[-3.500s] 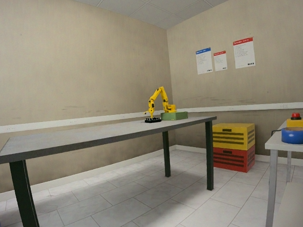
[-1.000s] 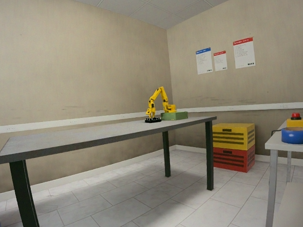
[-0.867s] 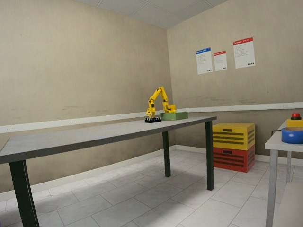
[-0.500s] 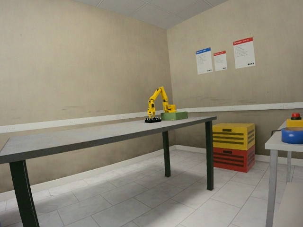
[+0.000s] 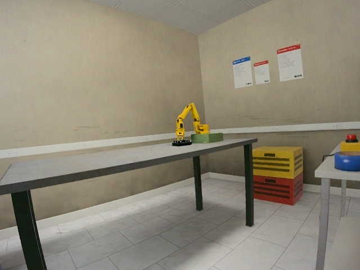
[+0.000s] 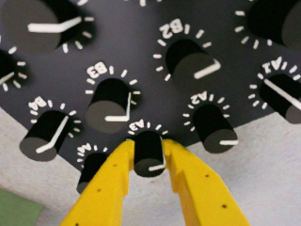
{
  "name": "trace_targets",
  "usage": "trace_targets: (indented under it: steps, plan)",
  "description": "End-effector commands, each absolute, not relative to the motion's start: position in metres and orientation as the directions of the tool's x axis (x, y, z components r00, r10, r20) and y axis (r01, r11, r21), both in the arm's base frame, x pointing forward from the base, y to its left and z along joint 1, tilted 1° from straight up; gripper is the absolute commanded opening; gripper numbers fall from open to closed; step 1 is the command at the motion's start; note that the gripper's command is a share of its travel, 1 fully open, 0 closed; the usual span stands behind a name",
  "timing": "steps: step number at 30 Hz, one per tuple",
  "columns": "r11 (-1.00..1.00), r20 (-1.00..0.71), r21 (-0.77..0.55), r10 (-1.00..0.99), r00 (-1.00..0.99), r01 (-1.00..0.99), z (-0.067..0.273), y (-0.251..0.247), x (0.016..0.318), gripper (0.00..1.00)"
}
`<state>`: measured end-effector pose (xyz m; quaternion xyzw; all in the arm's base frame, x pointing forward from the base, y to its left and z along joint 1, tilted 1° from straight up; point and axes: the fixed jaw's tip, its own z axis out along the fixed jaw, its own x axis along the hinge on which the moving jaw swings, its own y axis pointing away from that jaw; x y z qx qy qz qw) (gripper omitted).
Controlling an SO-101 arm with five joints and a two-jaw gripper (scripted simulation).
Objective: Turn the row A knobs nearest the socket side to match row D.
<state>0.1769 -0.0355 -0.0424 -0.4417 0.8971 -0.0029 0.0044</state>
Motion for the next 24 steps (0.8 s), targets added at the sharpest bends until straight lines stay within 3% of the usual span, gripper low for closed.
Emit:
trace_targets:
  steps: [1, 24]
  plan:
    - [0.55, 0.003, 0.008, -0.835, -0.55, -0.835, -0.0444, -0.035, 0.1743, 0.01]
    - [0.214, 0.0, 0.008, -0.977, -0.214, -0.977, -0.0444, -0.0369, 0.1735, 0.01]
